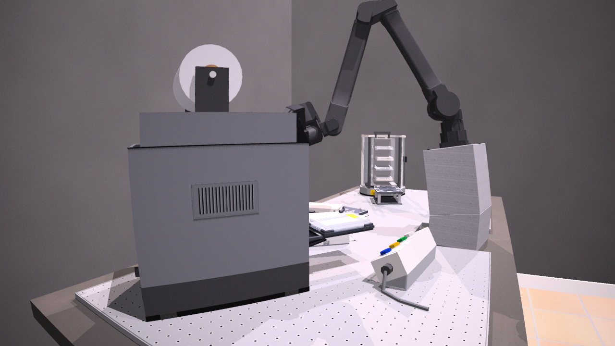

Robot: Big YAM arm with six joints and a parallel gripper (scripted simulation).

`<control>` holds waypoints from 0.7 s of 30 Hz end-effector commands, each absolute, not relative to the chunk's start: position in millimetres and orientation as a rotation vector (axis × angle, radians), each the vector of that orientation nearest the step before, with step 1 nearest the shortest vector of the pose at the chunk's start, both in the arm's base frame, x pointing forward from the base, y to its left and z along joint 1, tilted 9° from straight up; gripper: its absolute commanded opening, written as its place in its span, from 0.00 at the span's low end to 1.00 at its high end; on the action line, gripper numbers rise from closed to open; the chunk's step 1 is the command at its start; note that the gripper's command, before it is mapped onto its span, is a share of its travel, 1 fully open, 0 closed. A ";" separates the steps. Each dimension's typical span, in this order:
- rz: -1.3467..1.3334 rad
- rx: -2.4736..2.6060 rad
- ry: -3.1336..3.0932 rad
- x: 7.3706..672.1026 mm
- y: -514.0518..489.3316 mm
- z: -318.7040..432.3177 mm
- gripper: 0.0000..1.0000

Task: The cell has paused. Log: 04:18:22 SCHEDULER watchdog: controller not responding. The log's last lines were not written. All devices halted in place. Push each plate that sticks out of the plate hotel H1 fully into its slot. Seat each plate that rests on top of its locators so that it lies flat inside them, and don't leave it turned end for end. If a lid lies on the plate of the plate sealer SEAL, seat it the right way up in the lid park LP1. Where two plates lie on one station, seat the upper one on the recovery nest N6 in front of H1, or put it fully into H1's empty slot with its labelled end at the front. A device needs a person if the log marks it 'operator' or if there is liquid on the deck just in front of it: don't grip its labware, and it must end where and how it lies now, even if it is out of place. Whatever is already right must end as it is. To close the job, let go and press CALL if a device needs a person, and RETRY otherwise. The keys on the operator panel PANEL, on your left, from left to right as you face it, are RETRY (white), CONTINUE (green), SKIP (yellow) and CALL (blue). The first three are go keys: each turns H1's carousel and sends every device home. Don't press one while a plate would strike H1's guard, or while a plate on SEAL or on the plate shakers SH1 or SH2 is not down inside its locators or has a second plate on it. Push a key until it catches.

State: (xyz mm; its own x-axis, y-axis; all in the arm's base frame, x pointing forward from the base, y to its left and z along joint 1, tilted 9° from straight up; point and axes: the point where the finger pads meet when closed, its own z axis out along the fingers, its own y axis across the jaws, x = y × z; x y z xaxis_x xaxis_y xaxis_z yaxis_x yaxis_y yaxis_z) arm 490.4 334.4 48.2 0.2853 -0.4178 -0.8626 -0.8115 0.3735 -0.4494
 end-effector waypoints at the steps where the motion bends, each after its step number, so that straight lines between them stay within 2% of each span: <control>1: 0.355 -1.228 1.287 490.6 326.5 67.2 1.00; 21: 0.355 -1.228 1.289 460.8 306.3 61.5 1.00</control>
